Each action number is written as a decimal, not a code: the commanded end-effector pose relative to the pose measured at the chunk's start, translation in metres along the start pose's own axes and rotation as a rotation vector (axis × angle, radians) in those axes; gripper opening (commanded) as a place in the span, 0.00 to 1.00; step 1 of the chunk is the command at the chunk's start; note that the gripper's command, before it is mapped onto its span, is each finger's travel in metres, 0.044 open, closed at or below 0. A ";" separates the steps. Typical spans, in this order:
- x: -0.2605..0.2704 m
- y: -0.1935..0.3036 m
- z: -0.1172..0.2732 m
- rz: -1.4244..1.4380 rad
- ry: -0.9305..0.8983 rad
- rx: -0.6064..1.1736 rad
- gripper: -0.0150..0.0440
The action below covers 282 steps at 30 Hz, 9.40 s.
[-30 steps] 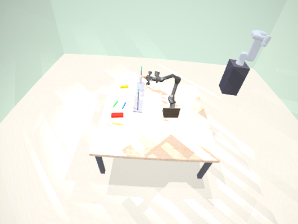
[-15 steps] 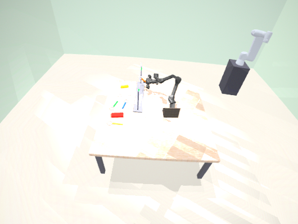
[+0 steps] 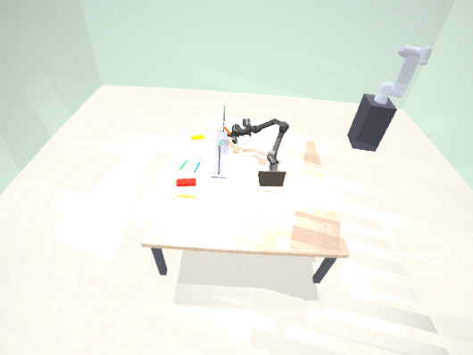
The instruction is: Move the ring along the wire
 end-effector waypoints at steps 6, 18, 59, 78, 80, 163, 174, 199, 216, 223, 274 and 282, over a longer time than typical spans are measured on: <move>0.023 -0.001 0.005 -0.117 -0.062 0.017 0.00; 0.044 -0.003 0.010 -0.188 -0.103 0.028 0.00; 0.122 -0.024 0.034 -0.539 -0.301 0.083 0.00; 0.167 -0.067 0.065 -0.939 -0.524 0.150 0.00; 0.170 -0.073 0.069 -0.982 -0.548 0.157 0.00; 0.166 -0.148 0.110 -1.054 -0.591 0.171 0.00; 0.159 -0.135 0.102 -0.831 -0.468 0.133 0.00; 0.129 -0.115 0.085 -0.326 -0.189 0.045 0.00; 0.103 -0.111 0.079 0.017 0.001 -0.014 0.00; 0.092 -0.113 0.078 0.158 0.079 -0.039 0.00; 0.036 -0.158 0.094 1.147 0.626 -0.207 0.00; 0.035 -0.161 0.095 1.241 0.678 -0.222 0.00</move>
Point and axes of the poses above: the point midway between the two fingers, 35 mm back from their tips, its own z axis back along the fingers, its own x axis across the jaws, y = z × x, the point moved 1 cm from there along z, back along the fingers, and after that the axes turned 4 degrees about -z, right-handed, at the moved point
